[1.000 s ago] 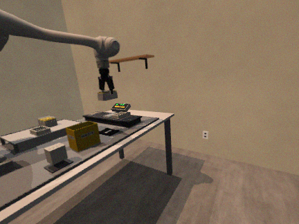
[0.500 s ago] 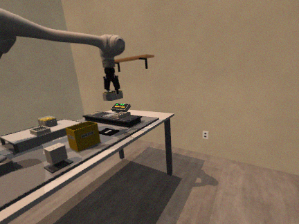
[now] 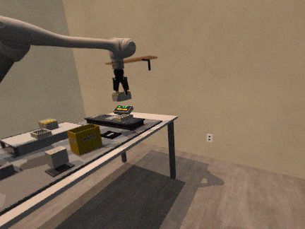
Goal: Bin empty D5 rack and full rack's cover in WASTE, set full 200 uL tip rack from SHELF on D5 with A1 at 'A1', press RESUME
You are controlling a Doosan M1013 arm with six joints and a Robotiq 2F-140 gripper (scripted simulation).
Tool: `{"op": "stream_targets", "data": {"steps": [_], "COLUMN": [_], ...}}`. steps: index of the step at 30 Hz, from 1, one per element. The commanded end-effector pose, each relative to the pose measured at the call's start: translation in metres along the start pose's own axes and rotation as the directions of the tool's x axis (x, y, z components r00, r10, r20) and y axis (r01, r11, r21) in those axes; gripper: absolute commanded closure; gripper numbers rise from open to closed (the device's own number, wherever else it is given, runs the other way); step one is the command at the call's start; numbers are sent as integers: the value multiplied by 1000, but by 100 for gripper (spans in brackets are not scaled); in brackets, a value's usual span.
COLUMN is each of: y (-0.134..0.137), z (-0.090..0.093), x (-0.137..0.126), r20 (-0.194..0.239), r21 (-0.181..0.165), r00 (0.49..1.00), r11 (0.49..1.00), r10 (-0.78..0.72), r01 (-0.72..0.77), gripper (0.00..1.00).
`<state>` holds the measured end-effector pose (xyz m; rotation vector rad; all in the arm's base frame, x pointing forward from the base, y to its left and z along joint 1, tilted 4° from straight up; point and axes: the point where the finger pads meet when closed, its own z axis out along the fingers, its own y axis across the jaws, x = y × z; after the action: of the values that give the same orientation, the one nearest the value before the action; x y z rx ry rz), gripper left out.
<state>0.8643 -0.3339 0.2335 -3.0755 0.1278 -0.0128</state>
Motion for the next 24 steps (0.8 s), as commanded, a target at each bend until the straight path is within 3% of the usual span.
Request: {"op": "stream_targets", "data": {"steps": [1, 15, 24], "y": [0, 0, 1], "z": [0, 0, 0], "x": [8, 78, 94], "r20": [0, 0, 0], "r21": [0, 0, 0], "r00": [1000, 1000, 1000], "r11": [1000, 1000, 1000], "r10": [0, 0, 0], "r01": [0, 0, 0], "gripper": [100, 100, 100]}}
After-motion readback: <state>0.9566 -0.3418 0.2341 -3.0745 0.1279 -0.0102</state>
